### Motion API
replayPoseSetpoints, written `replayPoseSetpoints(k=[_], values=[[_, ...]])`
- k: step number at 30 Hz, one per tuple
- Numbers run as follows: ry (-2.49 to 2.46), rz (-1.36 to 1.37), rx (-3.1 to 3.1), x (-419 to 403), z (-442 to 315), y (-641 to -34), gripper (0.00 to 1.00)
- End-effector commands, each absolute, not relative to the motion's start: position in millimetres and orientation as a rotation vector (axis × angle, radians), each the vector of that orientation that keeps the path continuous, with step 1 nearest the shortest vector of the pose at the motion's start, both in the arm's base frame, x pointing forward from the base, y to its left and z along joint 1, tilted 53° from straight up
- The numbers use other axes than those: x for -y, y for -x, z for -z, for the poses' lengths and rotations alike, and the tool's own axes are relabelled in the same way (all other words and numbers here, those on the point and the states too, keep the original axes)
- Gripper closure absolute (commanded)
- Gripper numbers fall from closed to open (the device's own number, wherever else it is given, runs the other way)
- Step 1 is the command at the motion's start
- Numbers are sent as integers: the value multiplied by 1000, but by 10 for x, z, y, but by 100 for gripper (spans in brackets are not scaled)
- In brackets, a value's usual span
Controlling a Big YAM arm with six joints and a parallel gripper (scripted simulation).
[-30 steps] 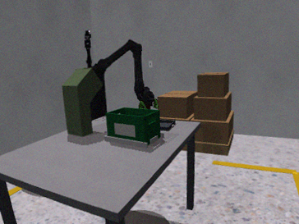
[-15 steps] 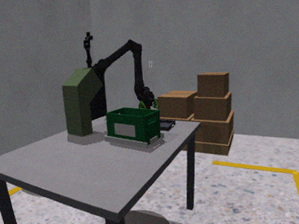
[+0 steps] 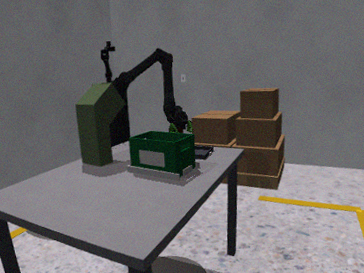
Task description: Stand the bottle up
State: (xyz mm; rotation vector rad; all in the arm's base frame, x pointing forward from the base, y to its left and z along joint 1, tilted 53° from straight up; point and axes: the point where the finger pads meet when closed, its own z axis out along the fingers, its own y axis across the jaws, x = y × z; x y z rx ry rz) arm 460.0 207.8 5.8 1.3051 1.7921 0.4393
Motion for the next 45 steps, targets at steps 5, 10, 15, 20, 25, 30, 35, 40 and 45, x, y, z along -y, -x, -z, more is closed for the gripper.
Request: replayPoseSetpoints(k=[5, 10, 15, 20, 25, 30, 35, 40, 45], values=[[-1313, -449, -1779, -2069, -70, -4606, 0], [-1313, -449, -1779, -2069, -70, -4606, 0], [-1313, -449, -1779, -2069, -70, -4606, 0], [-1313, -449, -1779, -2069, -70, -4606, 0], [-1313, -449, -1779, -2069, -70, -4606, 0], [-1313, -449, -1779, -2069, -70, -4606, 0], [-1313, -449, -1779, -2069, -71, -4606, 0], [-1314, -450, -1777, -2056, -85, -4607, 0], [-1317, -443, -1772, -1967, -127, -4598, 0]])
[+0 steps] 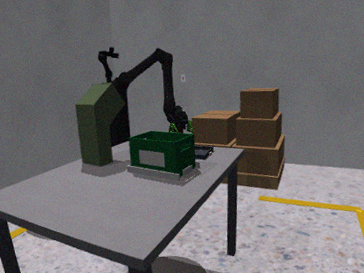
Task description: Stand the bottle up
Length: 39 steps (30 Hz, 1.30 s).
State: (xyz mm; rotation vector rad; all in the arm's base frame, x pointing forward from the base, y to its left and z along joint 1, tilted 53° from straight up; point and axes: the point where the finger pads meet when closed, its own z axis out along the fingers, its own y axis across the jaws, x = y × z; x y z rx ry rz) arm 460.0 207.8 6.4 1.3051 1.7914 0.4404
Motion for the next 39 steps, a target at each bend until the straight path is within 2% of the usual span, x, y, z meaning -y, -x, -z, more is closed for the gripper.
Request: replayPoseSetpoints(k=[1, 39], values=[[-1317, -438, -1773, -1943, -127, -4600, 0], [-1312, -426, -1785, -1437, -511, -4463, 0]])
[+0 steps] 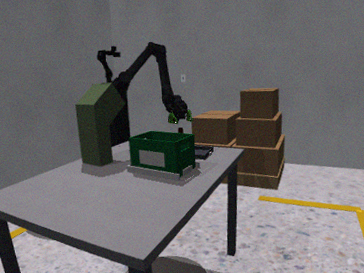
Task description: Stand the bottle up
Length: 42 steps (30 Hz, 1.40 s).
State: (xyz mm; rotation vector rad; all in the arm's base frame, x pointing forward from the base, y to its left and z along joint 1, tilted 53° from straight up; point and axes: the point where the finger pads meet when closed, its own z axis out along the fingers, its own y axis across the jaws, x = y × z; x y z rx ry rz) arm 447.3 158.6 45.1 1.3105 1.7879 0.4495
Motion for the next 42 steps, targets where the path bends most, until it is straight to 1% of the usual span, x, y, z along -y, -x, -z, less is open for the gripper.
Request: replayPoseSetpoints(k=[1, 18, 23, 24, 34, 35, 42], values=[[-1312, -426, -1784, -1421, -524, -4460, 0], [-1311, -432, -1780, -1251, -688, -4435, 0], [-1311, -430, -1781, -1228, -692, -4421, 0], [-1309, -409, -1801, -1239, -596, -4409, 0], [-1312, -431, -1783, -1232, -691, -4424, 0], [-1312, -430, -1783, -1231, -691, -4424, 100], [-1313, -431, -1783, -1231, -691, -4424, 100]])
